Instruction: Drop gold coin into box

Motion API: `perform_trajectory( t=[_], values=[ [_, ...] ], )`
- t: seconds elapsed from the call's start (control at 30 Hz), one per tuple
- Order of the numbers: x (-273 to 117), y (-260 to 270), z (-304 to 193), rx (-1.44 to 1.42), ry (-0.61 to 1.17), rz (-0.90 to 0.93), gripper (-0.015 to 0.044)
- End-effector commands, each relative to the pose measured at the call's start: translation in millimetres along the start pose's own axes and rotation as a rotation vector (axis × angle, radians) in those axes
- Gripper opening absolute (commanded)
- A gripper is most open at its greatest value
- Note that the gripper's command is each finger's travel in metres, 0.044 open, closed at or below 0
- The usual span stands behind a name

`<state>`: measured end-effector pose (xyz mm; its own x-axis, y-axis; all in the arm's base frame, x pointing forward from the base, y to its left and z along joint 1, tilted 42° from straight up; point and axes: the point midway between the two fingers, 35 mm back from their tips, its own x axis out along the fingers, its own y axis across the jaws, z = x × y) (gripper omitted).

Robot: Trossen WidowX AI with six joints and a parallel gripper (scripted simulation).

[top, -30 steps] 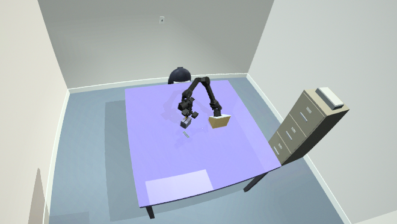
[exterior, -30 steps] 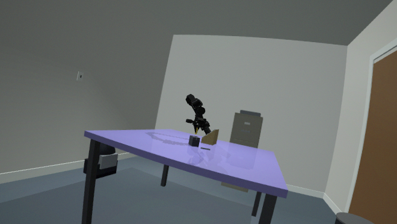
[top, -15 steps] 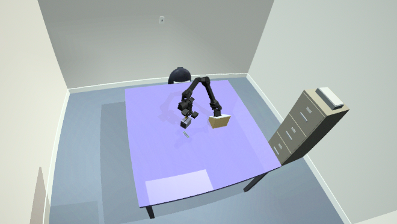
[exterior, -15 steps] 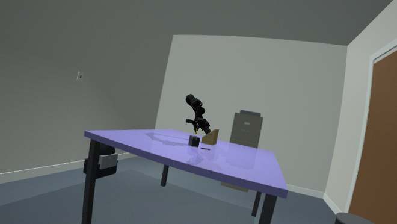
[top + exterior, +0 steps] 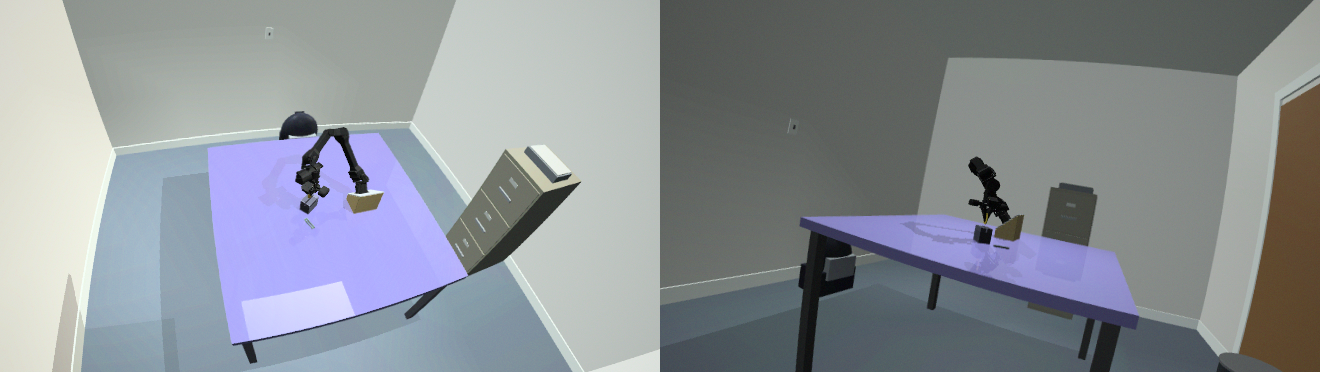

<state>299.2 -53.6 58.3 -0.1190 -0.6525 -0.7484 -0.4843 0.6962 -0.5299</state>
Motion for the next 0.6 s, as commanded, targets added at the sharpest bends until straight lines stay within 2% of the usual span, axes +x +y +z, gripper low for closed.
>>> perform_trajectory(
  t=[0.0, 0.57],
  values=[
    [2.8, 0.1, -2.1, -0.003, 0.003, -0.005, 0.0],
    [11.2, 0.1, -0.9, -0.005, 0.003, -0.005, 0.0]
  ],
)
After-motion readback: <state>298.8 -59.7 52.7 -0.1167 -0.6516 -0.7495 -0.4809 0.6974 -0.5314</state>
